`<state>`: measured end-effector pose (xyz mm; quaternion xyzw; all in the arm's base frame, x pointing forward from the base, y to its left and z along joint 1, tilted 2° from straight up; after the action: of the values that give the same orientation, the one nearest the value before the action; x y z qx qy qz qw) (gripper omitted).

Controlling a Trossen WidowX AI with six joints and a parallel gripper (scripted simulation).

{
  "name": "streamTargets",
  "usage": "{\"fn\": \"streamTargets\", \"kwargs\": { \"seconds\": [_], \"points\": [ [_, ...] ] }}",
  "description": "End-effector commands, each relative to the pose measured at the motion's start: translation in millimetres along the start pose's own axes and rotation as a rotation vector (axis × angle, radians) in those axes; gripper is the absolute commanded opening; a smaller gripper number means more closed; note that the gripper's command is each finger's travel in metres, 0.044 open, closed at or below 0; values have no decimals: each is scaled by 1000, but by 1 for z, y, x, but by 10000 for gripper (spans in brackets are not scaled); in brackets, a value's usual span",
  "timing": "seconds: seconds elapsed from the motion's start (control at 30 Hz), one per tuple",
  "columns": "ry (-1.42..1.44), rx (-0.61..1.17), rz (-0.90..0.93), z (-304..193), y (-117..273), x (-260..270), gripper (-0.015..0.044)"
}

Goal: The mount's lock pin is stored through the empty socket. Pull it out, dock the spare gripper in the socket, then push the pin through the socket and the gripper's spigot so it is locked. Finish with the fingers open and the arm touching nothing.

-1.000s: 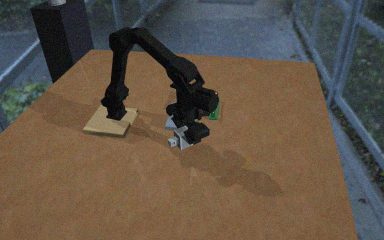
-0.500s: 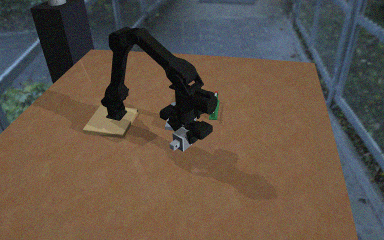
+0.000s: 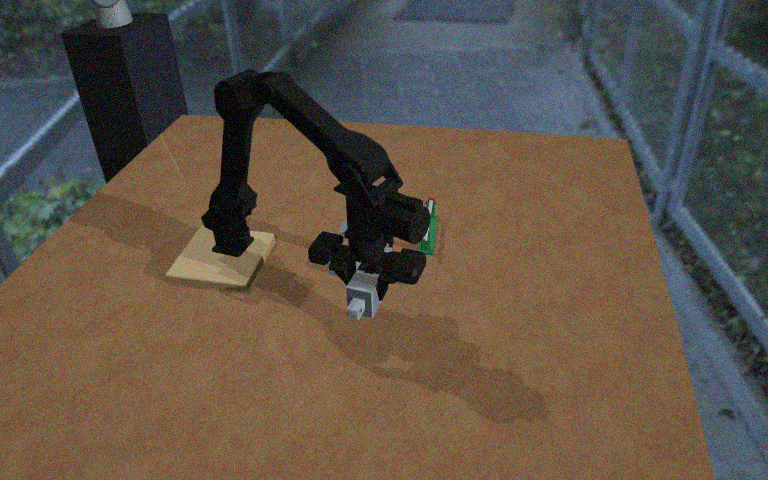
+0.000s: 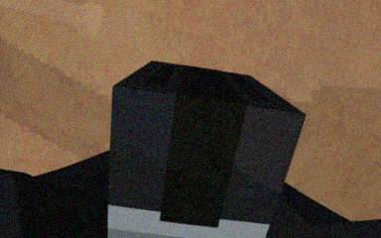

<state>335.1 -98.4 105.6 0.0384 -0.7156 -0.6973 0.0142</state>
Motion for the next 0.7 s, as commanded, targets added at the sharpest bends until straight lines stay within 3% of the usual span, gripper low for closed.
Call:
{"fn": "streamTargets", "kwargs": {
  "seconds": [0.0,0.67],
  "points": [
    [86,5,-12,0,3,1,0],
    [570,9,-12,-1,5,8,0]
  ]
}}
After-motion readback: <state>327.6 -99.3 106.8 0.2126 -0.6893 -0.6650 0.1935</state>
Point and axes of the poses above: the point midway between the two fingers, 35 mm back from their tips, its own y axis back along the fingers, its own x axis across the jaws, z = x × y, the point moved 2 cm from there along y, back along the fingers, and after that the axes turned 5 degrees about y, right-handed, at the moved point
